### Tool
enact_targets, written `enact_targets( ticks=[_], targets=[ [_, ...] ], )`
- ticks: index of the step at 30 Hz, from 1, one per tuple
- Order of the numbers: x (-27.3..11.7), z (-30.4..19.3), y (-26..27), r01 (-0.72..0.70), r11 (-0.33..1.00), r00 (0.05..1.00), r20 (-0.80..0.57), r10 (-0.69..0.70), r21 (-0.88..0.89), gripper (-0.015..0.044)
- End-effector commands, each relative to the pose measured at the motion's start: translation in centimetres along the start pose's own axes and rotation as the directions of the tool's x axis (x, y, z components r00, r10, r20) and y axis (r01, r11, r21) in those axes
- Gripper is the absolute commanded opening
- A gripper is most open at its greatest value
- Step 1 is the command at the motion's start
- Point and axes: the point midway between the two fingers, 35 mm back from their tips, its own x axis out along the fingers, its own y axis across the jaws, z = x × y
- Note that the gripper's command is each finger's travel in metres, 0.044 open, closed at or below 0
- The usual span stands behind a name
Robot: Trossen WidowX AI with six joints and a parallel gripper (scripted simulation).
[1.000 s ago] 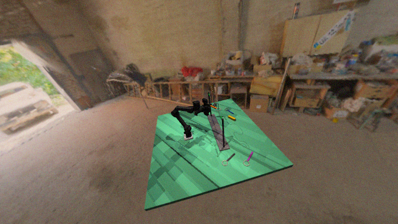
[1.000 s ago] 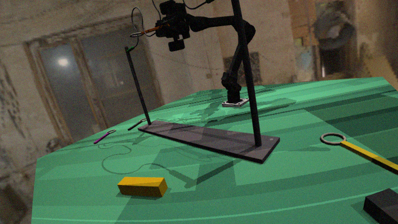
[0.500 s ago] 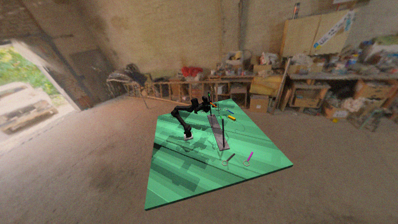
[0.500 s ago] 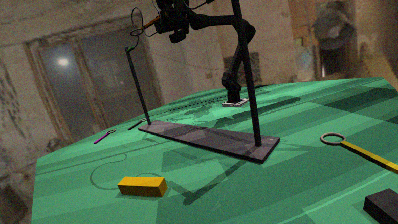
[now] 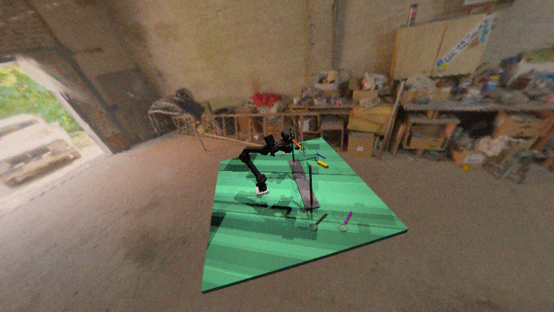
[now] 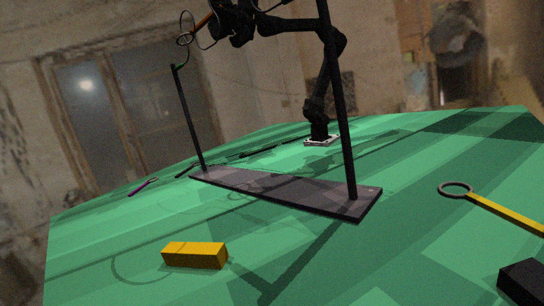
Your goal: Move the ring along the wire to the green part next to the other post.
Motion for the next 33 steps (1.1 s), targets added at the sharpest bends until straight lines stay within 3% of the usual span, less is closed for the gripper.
enact_targets(
  ticks=[1, 20, 33],
  targets=[
    [0.0, 0.1, 0.6, -0.001, 1.000, 1.000, -0.003, 0.001, 0.007, -0.0150],
    [-0.1, 0.4, -0.7, 0.112, 0.967, 0.994, 0.019, -0.110, -0.228, -0.0150],
    [-0.3, 1.2, -2.7, 0.229, 0.853, 0.973, 0.074, -0.220, -0.469, -0.0150]
  ],
)
